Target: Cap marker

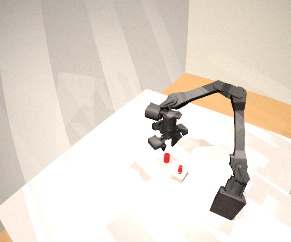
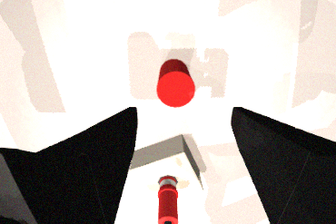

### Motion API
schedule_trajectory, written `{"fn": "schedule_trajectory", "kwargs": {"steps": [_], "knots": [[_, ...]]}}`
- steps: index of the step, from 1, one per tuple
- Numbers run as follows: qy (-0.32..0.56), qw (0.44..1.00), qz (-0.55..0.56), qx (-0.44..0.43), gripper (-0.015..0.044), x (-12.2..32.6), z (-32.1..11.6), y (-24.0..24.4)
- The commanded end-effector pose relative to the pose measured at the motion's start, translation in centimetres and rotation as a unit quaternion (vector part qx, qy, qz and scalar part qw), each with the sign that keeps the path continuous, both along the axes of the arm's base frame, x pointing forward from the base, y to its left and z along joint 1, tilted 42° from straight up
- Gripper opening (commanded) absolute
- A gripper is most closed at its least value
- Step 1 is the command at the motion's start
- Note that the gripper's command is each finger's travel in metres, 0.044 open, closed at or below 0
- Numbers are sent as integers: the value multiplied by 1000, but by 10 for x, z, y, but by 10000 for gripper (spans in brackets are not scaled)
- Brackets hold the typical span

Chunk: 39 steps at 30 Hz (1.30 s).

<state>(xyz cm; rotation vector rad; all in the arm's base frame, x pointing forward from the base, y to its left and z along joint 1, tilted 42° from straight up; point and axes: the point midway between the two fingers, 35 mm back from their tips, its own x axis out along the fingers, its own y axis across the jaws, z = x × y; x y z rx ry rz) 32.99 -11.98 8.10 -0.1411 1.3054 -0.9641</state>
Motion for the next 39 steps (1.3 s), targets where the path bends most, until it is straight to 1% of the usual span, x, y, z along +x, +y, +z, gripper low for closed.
{"fn": "schedule_trajectory", "kwargs": {"steps": [1,6,39], "knots": [[6,1000,2,-2,243,-2,-11,-6],[6,1000,2,-2,243,-3,-21,-15],[6,1000,2,-3,243,-4,-56,-46]]}}
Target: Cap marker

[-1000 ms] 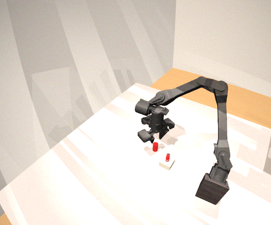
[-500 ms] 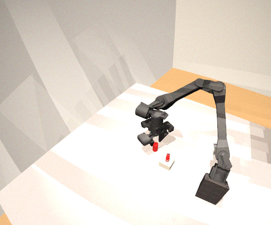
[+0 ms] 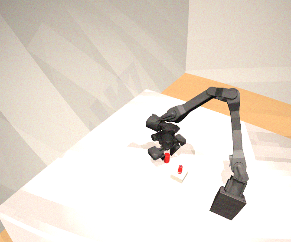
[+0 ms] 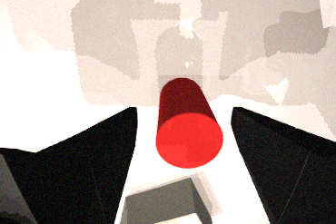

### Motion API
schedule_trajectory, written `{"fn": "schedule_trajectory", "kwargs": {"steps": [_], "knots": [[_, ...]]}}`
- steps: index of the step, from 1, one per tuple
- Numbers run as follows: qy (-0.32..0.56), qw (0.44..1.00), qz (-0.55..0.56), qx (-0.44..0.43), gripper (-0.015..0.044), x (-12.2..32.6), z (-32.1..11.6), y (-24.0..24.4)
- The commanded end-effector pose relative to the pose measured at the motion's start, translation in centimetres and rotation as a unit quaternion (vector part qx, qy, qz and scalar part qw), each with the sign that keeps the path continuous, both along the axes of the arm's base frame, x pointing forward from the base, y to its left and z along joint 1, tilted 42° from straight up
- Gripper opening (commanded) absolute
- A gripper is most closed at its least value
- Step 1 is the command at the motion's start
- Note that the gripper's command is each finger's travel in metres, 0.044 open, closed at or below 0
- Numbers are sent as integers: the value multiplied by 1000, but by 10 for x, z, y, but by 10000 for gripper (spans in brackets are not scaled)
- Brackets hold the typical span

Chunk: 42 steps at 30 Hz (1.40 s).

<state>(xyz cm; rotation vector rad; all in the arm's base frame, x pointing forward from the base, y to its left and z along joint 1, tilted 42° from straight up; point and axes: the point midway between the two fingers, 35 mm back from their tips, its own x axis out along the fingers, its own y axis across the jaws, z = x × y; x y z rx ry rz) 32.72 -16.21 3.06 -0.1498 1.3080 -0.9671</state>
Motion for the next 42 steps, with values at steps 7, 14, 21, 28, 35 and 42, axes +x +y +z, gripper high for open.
{"fn": "schedule_trajectory", "kwargs": {"steps": [7,14,21,28,35,42], "knots": [[3,1000,1,-1,216,-3,-11,-8],[3,1000,1,-1,91,-3,-11,-8],[3,1000,1,0,6,-2,-9,-7],[2,1000,1,1,0,0,6,7],[2,1000,1,1,0,1,23,23],[3,1000,1,1,0,1,34,32]]}}
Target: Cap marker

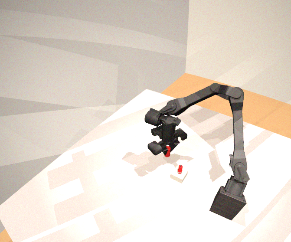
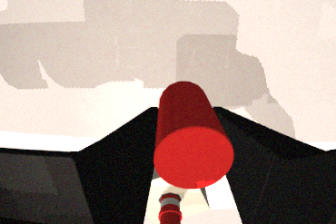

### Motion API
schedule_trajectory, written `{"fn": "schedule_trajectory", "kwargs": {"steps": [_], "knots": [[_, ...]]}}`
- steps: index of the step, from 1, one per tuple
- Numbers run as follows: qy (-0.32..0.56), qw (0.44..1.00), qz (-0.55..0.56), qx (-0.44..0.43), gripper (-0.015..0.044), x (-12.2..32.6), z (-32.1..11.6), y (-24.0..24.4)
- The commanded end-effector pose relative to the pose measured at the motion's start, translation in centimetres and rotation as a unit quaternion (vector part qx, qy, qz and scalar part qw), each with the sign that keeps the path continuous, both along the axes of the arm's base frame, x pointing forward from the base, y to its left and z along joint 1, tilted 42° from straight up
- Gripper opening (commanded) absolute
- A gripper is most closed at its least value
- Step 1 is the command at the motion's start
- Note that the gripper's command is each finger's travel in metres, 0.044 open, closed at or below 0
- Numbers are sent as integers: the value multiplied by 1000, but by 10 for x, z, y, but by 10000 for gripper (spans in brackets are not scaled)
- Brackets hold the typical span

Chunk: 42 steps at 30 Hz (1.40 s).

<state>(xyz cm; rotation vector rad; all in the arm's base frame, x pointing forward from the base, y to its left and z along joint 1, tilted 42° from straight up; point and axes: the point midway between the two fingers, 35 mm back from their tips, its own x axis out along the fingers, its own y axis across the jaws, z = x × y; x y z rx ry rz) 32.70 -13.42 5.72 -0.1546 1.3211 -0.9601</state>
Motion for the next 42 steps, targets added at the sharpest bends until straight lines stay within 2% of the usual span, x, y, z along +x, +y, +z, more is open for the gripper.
{"fn": "schedule_trajectory", "kwargs": {"steps": [1,29,42], "knots": [[-4,1000,-1,-2,0,1,7,4],[-1,1000,-1,2,0,-80,4,83],[0,1000,-1,1,0,-86,-1,81]]}}
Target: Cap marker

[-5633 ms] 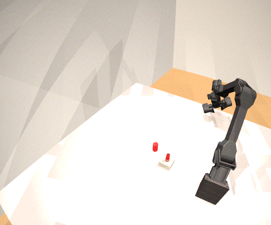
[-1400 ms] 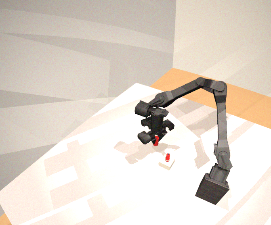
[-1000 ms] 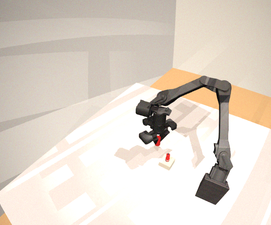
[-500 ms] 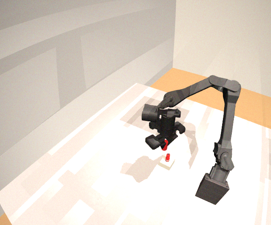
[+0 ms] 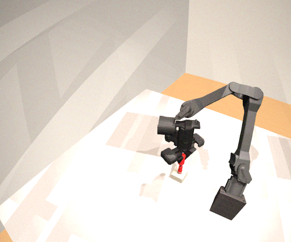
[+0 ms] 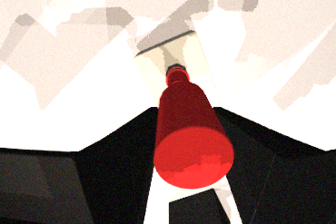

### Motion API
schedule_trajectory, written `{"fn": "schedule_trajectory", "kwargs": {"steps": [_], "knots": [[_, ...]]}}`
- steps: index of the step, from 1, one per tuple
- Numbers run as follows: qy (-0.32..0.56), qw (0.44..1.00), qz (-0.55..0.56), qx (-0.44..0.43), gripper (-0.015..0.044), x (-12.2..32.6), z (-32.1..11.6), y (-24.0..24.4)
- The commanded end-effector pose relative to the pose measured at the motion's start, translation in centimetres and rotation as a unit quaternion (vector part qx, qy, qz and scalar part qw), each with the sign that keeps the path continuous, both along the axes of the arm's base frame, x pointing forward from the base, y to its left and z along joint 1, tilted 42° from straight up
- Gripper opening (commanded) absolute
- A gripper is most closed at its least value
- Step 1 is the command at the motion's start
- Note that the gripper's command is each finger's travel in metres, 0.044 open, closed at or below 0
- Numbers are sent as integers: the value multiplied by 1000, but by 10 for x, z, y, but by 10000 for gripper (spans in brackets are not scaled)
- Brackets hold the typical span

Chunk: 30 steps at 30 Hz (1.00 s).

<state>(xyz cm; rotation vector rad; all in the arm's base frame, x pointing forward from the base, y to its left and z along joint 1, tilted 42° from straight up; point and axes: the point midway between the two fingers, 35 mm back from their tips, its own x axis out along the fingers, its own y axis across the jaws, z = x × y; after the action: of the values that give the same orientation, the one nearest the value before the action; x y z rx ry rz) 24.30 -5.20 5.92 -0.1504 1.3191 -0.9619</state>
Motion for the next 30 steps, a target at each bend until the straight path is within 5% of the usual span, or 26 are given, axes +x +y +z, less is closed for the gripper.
{"fn": "schedule_trajectory", "kwargs": {"steps": [1,30], "knots": [[1,1000,1,1,0,-2,-3,-2],[1,1000,1,0,0,-4,-38,-33]]}}
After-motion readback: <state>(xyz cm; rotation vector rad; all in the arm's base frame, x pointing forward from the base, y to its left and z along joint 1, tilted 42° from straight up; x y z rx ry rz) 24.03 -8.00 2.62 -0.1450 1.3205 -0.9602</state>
